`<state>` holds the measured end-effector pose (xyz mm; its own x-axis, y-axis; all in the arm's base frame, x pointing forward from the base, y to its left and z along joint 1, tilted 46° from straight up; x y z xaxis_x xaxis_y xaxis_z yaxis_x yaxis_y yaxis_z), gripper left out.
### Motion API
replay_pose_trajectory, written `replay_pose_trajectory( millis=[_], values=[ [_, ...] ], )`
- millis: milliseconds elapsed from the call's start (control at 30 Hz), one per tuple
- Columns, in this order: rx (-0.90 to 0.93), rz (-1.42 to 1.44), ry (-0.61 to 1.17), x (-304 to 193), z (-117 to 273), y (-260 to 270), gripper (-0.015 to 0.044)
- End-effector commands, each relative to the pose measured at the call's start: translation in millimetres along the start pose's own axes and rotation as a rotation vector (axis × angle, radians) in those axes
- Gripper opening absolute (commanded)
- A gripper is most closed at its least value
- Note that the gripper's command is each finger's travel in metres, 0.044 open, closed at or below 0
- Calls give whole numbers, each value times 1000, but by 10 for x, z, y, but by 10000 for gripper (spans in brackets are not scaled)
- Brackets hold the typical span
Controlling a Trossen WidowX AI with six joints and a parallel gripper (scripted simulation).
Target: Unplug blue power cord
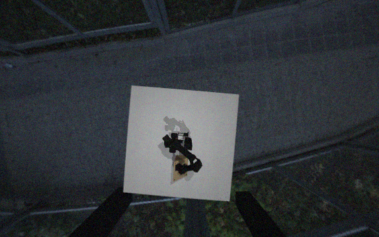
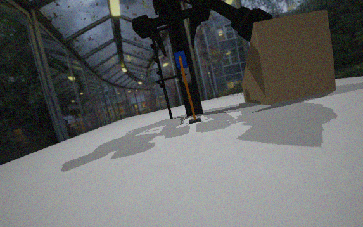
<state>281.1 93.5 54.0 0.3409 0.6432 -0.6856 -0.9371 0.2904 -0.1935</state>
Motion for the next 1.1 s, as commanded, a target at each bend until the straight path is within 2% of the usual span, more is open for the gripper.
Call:
replay_pose_trajectory(
  millis=[0, 167, 1067],
  values=[
    [-3, 1, 0, 169, 34, 25, 440],
    [-3, 0, -1, 556, 110, 124, 440],
    [-3, 0, -1, 556, 110, 124, 440]
  ],
)
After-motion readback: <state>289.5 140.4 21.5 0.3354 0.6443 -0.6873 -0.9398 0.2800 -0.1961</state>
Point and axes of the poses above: the point midway between the two fingers, 35 mm back from their tips, its own z axis back along the fingers, its own y axis across the jaws, x = y × z, the point moved 9 cm from there along z, back along the fingers, and after that the axes turned 12 degrees about -z, right-handed, at the moved point
